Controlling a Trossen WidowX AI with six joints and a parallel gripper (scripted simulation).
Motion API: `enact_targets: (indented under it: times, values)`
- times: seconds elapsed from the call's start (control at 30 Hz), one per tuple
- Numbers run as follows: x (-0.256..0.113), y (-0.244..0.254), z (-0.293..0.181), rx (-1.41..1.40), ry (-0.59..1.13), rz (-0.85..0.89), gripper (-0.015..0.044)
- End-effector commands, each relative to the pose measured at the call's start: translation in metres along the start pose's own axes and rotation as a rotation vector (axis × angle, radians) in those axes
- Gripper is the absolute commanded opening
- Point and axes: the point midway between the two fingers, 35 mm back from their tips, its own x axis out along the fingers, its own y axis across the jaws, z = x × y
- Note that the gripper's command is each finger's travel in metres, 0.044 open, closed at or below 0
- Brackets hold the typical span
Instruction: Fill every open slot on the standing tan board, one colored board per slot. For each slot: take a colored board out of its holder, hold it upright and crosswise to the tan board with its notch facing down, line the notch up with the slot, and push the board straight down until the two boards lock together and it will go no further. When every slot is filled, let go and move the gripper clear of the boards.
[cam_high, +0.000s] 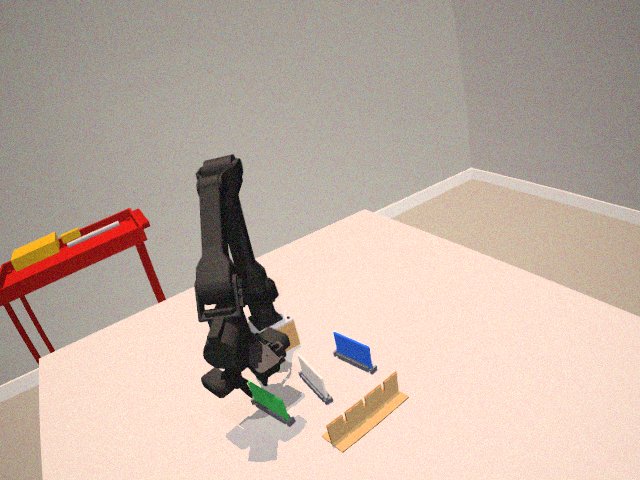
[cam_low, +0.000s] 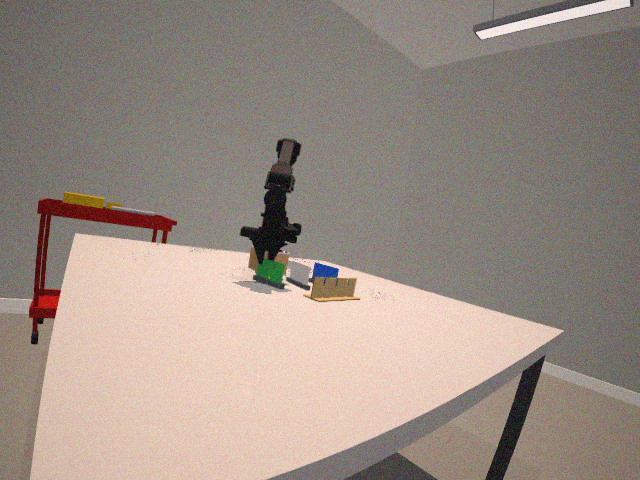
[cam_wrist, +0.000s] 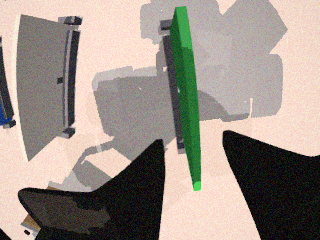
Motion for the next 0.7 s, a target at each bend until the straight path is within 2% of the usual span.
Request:
enact_targets:
  times: [0.0,0.63,0.67]
  values:
    - [0.006,0.001,-0.002,0.001,0.008,0.003,0.0184]
    - [0.031,0.001,-0.002,0.001,0.008,0.003,0.0184]
    - [0.031,0.001,-0.002,0.001,0.008,0.003,0.0158]
